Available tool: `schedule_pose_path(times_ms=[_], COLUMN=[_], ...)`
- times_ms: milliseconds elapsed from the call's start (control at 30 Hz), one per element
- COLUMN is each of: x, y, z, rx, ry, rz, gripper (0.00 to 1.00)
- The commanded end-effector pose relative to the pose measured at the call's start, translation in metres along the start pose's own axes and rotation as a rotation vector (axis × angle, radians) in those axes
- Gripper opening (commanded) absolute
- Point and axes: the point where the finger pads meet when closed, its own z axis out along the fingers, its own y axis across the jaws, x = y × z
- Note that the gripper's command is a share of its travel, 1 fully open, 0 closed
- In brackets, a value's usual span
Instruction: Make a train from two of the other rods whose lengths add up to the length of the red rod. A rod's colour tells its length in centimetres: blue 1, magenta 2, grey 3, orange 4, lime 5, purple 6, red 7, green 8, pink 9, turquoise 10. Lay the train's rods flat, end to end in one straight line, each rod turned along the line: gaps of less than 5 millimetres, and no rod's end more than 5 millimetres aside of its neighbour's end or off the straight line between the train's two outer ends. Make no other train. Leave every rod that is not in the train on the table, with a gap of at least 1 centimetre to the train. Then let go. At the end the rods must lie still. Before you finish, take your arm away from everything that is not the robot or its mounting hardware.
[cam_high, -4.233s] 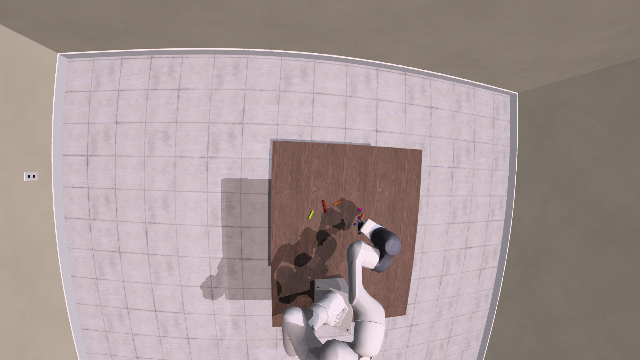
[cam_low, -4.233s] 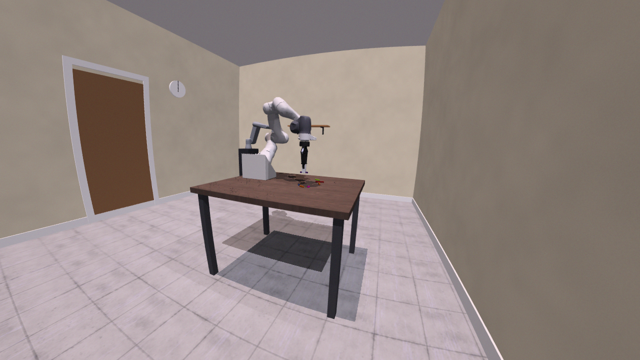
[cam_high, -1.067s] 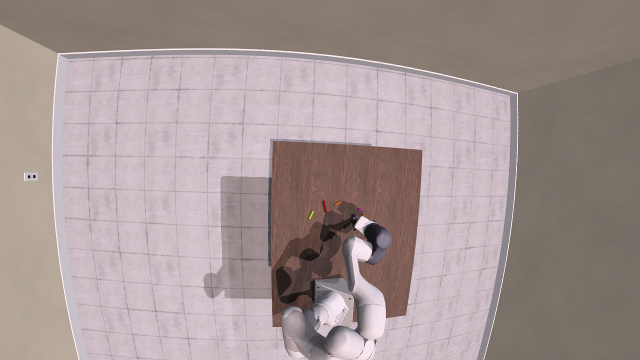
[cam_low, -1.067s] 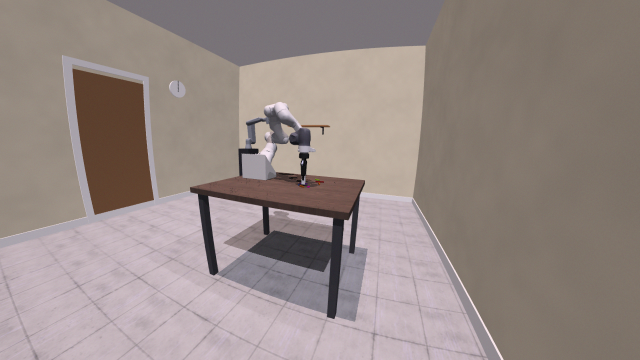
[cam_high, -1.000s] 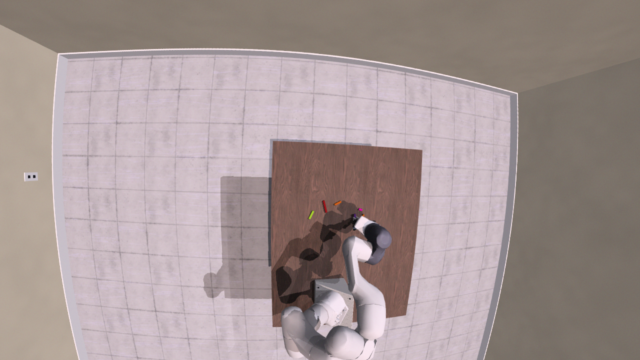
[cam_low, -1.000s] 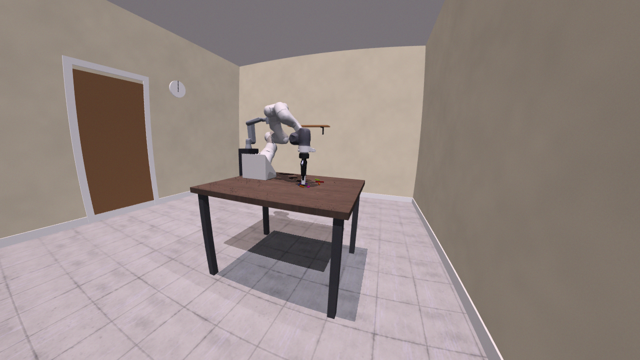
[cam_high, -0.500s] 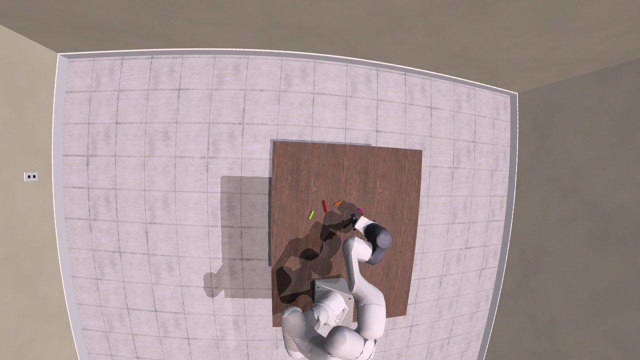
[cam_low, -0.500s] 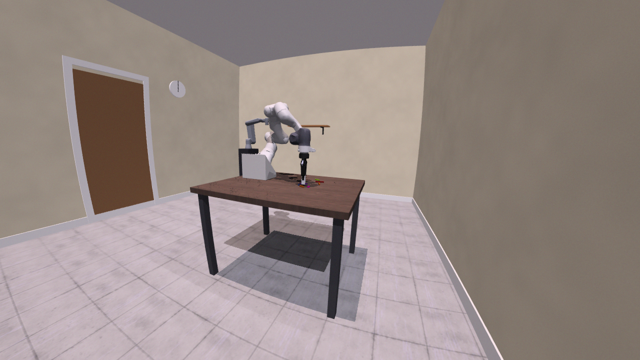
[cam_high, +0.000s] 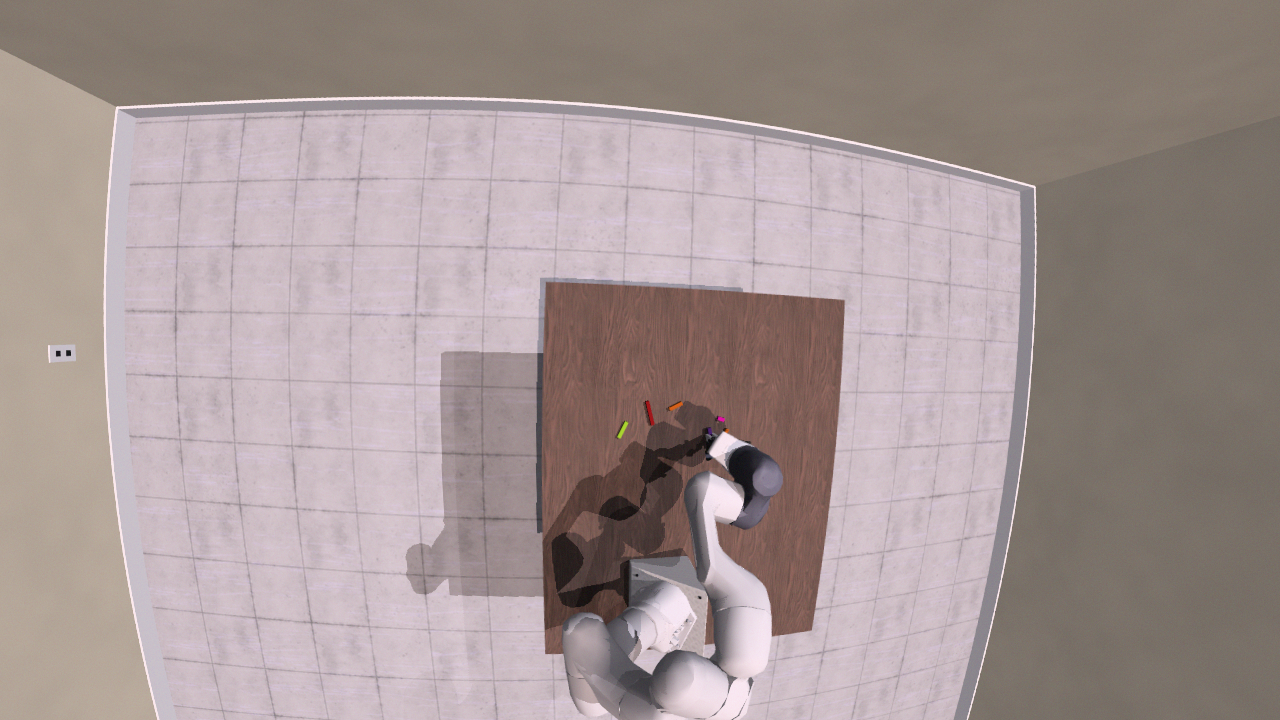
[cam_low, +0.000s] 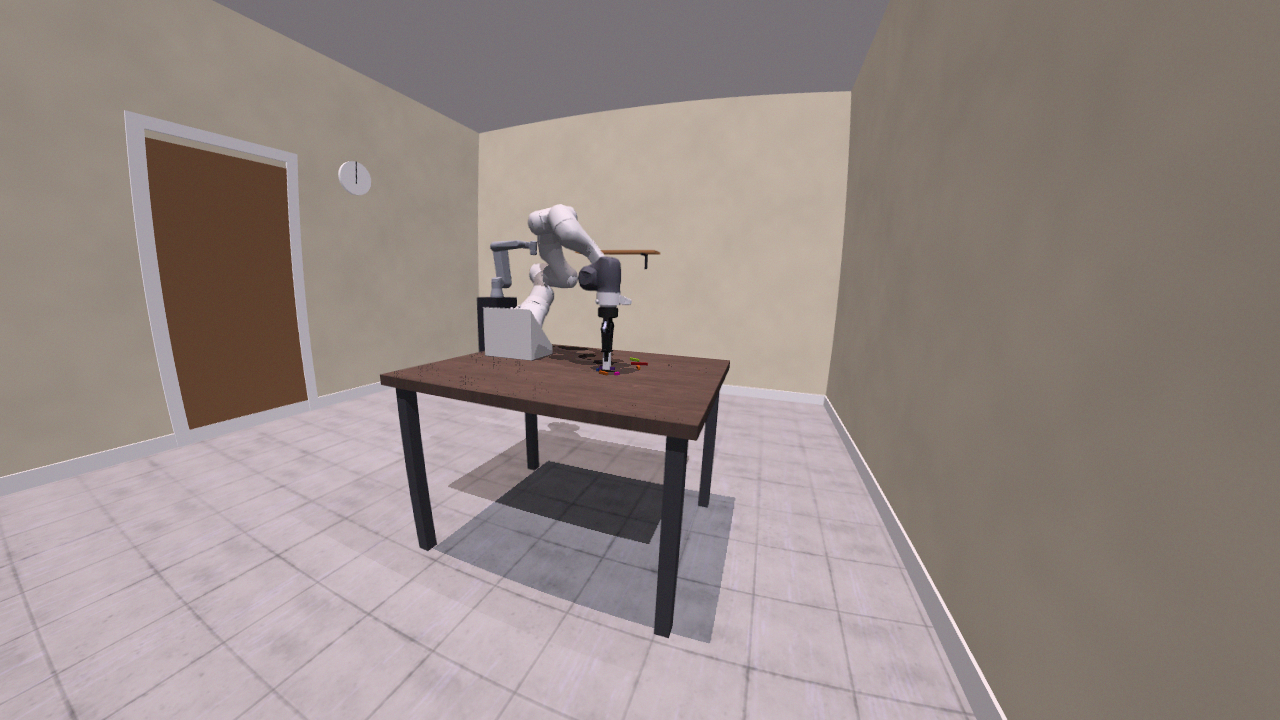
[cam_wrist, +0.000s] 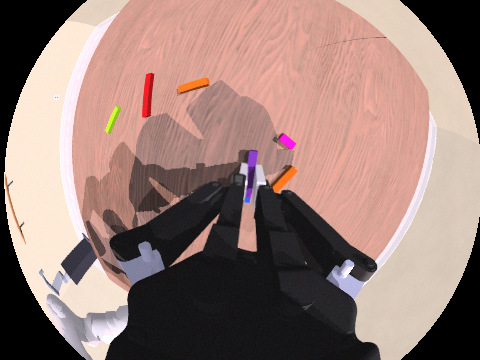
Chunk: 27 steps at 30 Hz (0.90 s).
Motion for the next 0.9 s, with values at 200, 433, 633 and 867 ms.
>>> schedule_pose_path(times_ms=[200,433,633,867], x=[0.0016,0.0016,0.0016,0.0016], y=[0.0005,0.0005,0.0005,0.0005], z=[0.0075,0.0082,0.0082,0.0082], rx=[-0.001,-0.001,-0.001,-0.001], ry=[0.004,0.004,0.004,0.004], rz=[0.008,0.008,0.008,0.008], gripper=[0.03,0.03,0.03,0.03])
